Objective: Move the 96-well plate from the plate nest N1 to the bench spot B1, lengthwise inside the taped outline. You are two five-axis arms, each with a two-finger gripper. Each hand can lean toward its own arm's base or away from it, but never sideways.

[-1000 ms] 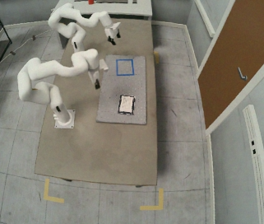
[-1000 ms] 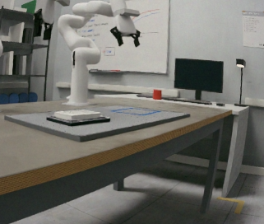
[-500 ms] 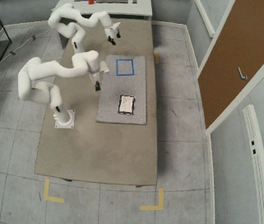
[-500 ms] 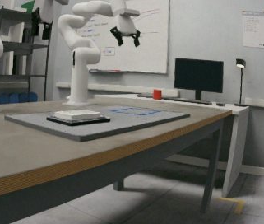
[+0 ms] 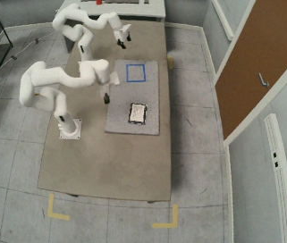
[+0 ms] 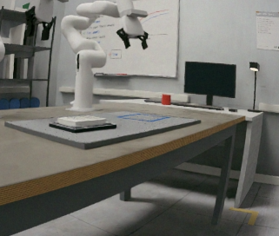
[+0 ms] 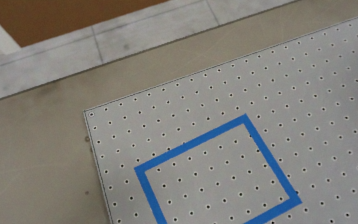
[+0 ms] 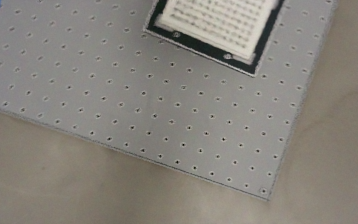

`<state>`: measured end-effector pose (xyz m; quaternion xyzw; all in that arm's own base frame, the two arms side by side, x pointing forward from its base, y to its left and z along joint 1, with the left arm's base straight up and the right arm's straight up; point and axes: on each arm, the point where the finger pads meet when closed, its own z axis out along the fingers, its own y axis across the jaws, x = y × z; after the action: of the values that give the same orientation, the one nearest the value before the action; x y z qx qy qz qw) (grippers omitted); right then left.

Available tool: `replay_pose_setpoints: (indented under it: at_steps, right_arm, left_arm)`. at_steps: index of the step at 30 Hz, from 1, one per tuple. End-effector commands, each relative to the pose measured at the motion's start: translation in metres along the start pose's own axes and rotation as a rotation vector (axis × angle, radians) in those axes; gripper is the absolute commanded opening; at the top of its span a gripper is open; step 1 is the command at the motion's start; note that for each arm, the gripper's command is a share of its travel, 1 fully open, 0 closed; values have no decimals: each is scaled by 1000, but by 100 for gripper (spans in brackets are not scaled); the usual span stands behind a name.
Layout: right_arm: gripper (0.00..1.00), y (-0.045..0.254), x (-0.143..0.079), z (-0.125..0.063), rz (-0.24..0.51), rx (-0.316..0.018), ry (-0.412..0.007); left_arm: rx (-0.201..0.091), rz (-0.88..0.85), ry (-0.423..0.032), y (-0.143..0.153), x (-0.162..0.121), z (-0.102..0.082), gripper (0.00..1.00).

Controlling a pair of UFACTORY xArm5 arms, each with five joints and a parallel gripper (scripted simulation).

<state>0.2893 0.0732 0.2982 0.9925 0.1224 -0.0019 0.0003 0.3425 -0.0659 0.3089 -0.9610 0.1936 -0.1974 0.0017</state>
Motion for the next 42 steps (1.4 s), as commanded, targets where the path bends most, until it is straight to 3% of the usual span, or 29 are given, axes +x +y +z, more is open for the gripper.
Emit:
replay_pose_setpoints:
  at_steps: [1, 6, 21, 23, 38, 42]
  right_arm:
    - [100, 21, 1, -1, 67, 0, 4]
    - [100, 34, -1, -1, 113, 0, 4]
    - [100, 113, -21, -1, 384, 1, 4]
    - [100, 113, -21, -1, 384, 1, 4]
    - [100, 189, -65, -1, 679, 1, 4]
    - [100, 198, -73, -1, 717, 1, 4]
  left_arm:
    - [1, 0, 4, 0, 1, -1, 100]
    - [1, 0, 4, 0, 1, -1, 100]
    - [1, 0, 4, 0, 1, -1, 100]
    - [1, 0, 4, 0, 1, -1, 100]
    - [1, 0, 4, 0, 1, -1, 100]
    - [1, 0, 4, 0, 1, -1, 100]
